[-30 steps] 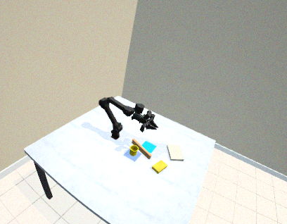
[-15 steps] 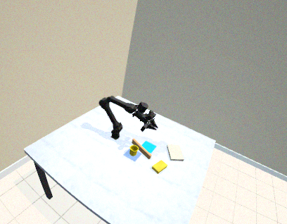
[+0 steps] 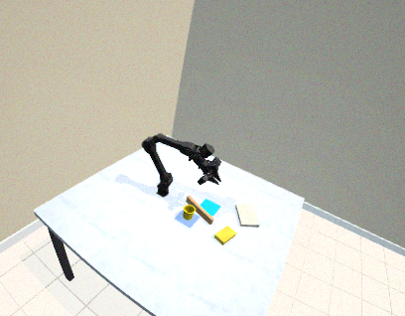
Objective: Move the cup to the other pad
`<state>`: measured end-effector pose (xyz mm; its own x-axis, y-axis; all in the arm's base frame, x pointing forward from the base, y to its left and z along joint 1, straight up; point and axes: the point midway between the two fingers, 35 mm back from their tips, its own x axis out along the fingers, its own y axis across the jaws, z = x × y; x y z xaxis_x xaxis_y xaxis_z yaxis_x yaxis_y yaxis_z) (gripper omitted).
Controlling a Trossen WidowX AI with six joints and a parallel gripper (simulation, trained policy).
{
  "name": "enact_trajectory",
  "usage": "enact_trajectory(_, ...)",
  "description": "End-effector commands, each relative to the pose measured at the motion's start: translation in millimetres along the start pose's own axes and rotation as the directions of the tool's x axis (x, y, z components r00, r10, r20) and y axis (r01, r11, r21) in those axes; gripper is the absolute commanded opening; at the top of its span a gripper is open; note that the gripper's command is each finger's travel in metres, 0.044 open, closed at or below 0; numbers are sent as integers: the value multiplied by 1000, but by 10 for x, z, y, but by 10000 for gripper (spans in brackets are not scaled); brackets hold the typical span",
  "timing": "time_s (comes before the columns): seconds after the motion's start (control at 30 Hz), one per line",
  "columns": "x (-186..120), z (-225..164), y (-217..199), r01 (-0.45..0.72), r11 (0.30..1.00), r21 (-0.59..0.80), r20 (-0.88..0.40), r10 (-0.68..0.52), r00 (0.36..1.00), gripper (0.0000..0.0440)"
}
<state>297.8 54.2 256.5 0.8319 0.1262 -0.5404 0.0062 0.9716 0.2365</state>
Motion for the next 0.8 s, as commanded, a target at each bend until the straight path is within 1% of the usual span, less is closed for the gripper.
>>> enact_trajectory(0.0, 3, -51, 8, 14, 1000, 9, -54, -13, 998, 100)
enact_trajectory(0.37, -8, -233, -22, 70, 998, 0, -229, -68, 971, 116)
enact_trajectory(0.77, -65, -409, -103, 131, 991, -41, -405, -137, 904, 128)
